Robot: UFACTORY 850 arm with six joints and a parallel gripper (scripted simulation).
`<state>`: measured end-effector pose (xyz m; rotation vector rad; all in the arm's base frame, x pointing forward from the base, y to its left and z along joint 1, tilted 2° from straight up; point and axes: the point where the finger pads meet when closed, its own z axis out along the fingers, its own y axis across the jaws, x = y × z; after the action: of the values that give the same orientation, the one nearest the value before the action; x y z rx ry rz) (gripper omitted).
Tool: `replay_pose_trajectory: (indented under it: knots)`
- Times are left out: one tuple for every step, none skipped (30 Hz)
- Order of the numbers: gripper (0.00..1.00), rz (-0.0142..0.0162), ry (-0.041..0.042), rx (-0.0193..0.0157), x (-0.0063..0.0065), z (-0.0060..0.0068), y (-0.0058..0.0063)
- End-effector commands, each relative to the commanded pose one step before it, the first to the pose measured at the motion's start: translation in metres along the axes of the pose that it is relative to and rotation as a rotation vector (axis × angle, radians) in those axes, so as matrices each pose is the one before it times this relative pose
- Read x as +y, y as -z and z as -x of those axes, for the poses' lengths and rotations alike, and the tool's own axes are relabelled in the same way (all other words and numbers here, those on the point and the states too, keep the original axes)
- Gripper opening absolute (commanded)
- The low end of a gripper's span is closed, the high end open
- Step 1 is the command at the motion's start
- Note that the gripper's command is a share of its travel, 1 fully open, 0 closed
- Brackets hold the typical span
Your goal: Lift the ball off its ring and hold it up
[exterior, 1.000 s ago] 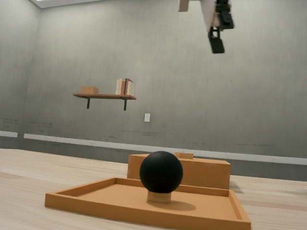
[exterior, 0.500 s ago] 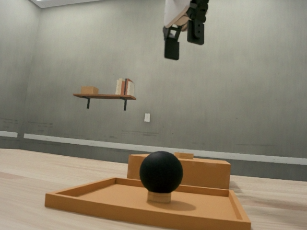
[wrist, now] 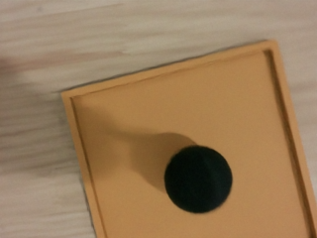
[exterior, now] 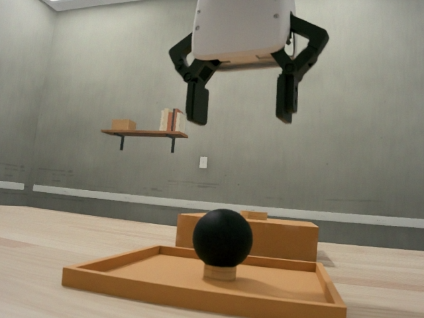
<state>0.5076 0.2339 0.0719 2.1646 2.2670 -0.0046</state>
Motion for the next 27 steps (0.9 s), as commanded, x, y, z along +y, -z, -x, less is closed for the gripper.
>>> replay_pose_trajectory:
  knots:
    - [1.0,0.01407,0.21361,0.02953,-0.00248,-0.0193,-0.01441]
    - [1.0,0.00002,0.00338,0.00002,-0.00023,-0.00043,-0.00033]
    - [1.0,0.00001,0.00178,0.00001,-0.00012,-0.00023,-0.00018]
    - [1.0,0.0,0.00067,0.0,-0.00005,-0.00009,-0.00007]
    - [1.0,0.0,0.0,0.0,0.0,0.0,0.0]
    - [1.0,0.0,0.0,0.0,0.0,0.0,0.0]
    - [1.0,0.0,0.0001,0.0,-0.00001,-0.00001,-0.00001]
    - [1.0,0.0,0.0,0.0,0.0,0.0,0.0]
    - [1.0,0.0,0.0,0.0,0.0,0.0,0.0]
    - [1.0,0.0,0.0,0.0,0.0,0.0,0.0]
    - [1.0,0.0,0.0,0.0,0.0,0.0,0.0]
    - [1.0,0.0,0.0,0.0,0.0,0.0,0.0]
    - [1.0,0.0,0.0,0.0,0.0,0.0,0.0]
    - [1.0,0.0,0.0,0.0,0.0,0.0,0.0]
    - [1.0,0.0,0.0,0.0,0.0,0.0,0.0]
    - [1.0,-0.00003,0.00059,0.00005,0.00001,-0.00003,-0.00089]
    - [1.0,-0.00019,0.00342,0.00028,0.00005,-0.00016,-0.00515]
    - [1.0,-0.00039,0.00725,0.0005,-0.00004,-0.00028,-0.011]
    - [1.0,-0.00052,0.01059,0.00049,-0.00044,-0.00026,-0.01621]
    - [1.0,-0.00011,0.001,0.0003,0.00018,-0.00007,-0.01846]
    - [1.0,-0.00003,0.00005,0.0,-0.00021,0.00009,-0.01844]
    - [1.0,0.0,0.0,0.0,0.0,0.0,0.0]
    - [1.0,0.0,0.0,0.0,0.0,0.0,0.0]
    - [1.0,-0.00002,0.00002,0.00006,0.00015,-0.00007,-0.01516]
    - [1.0,0.0,0.0,-0.00011,-0.00014,0.00004,-0.01039]
    - [1.0,0.00001,-0.00001,-0.0001,-0.00014,0.00004,-0.00489]
    - [1.0,0.0,0.0,-0.00002,-0.00003,0.00001,-0.00085]
